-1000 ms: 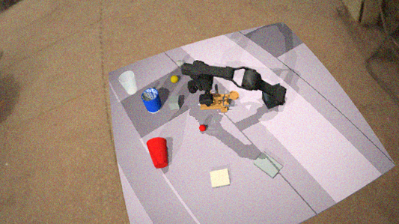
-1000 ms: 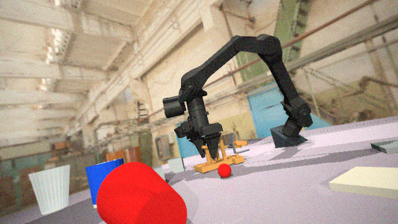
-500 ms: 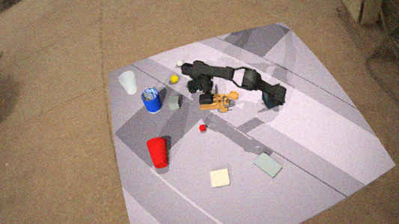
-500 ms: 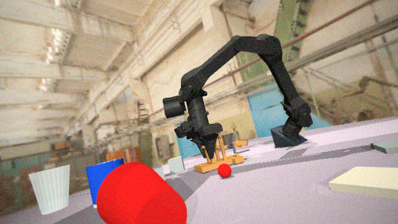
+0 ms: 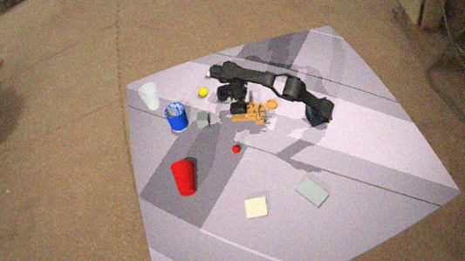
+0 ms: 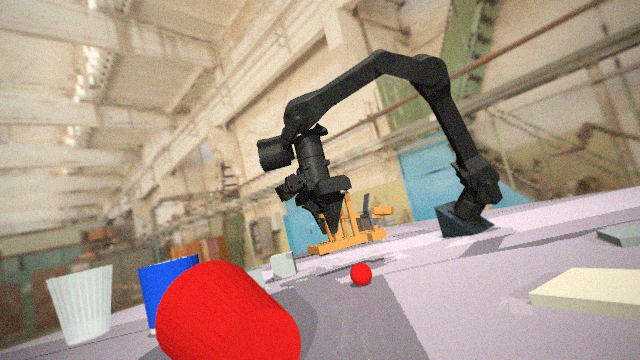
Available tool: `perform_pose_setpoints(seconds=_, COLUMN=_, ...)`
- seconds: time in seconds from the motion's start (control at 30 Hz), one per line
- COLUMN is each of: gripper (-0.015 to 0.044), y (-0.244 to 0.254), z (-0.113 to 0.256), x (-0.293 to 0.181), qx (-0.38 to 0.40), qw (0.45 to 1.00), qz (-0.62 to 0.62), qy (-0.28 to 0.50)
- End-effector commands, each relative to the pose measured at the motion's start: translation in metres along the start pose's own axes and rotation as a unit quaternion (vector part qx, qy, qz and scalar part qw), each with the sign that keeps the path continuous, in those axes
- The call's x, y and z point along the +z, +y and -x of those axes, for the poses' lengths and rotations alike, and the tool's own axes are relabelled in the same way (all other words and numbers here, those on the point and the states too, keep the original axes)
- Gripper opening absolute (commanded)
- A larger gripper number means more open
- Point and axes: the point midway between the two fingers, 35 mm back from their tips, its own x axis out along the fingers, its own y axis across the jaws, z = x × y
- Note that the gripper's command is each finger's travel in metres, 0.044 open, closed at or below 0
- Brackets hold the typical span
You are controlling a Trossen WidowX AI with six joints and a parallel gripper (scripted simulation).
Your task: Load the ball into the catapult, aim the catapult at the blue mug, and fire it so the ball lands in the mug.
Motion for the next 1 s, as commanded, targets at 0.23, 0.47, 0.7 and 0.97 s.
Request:
perform_pose_setpoints(seconds=0.23, gripper=0.0000, y=0.000, z=-0.008, x=0.001, qx=-0.002, qw=1.000, qz=0.002, qy=-0.002)
perform_pose_setpoints(seconds=0.47, gripper=0.0000, y=0.000, z=-0.020, x=0.002, qx=-0.002, qw=1.000, qz=0.002, qy=-0.002)
perform_pose_setpoints(seconds=0.7, gripper=0.0000, y=0.000, z=-0.031, x=0.002, qx=-0.001, qw=1.000, qz=0.002, qy=-0.002)
perform_pose_setpoints(seconds=0.97, gripper=0.0000, y=0.000, z=-0.044, x=0.001, qx=-0.001, qw=1.000, qz=0.001, qy=-0.002)
